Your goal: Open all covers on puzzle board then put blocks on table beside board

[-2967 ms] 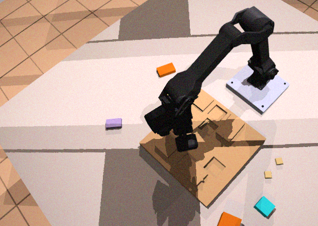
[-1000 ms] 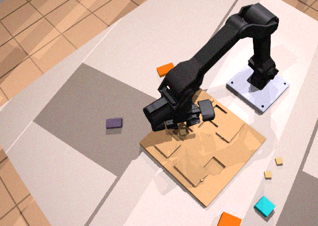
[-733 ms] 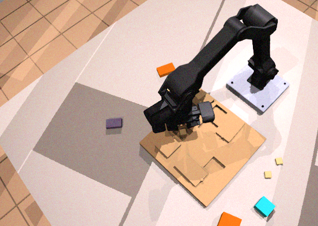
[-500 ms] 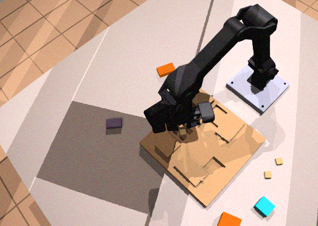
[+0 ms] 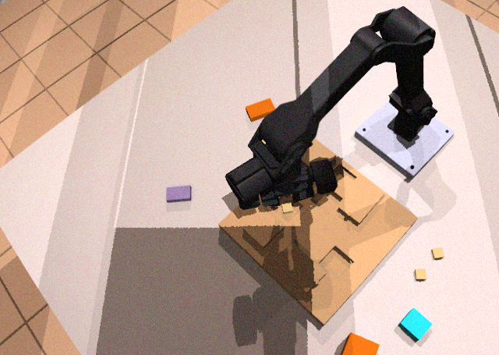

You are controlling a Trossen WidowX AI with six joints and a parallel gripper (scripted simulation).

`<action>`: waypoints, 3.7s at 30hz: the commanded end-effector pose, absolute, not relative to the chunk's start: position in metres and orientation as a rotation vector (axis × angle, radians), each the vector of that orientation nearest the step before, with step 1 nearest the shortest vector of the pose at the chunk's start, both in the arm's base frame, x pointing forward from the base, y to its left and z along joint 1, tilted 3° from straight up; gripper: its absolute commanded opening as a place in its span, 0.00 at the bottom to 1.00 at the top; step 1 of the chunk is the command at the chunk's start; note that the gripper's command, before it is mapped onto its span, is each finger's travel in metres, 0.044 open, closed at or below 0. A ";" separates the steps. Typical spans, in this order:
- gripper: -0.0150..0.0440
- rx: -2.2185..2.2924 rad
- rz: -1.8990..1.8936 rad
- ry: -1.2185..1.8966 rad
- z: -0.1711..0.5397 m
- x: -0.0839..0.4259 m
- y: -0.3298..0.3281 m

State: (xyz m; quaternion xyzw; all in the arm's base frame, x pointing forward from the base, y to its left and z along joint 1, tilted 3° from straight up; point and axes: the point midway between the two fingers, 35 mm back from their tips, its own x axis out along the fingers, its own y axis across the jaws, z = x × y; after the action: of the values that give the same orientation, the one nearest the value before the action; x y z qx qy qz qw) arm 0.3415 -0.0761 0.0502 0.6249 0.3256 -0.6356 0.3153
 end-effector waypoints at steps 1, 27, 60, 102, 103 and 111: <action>0.50 1.649 -1.677 0.858 0.047 0.342 -0.076; 0.50 1.649 -1.677 0.858 0.028 0.341 -0.075; 0.39 1.647 -1.674 0.857 0.023 0.341 -0.075; 0.39 1.649 -1.676 0.858 0.082 0.342 -0.075; 0.39 1.649 -1.676 0.858 0.085 0.342 -0.075; 0.39 1.649 -1.677 0.858 0.105 0.342 -0.075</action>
State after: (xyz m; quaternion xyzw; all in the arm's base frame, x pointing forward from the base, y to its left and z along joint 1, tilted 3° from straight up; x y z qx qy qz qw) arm 0.3418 -0.0755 0.0936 0.6217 0.3282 -0.6388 0.3127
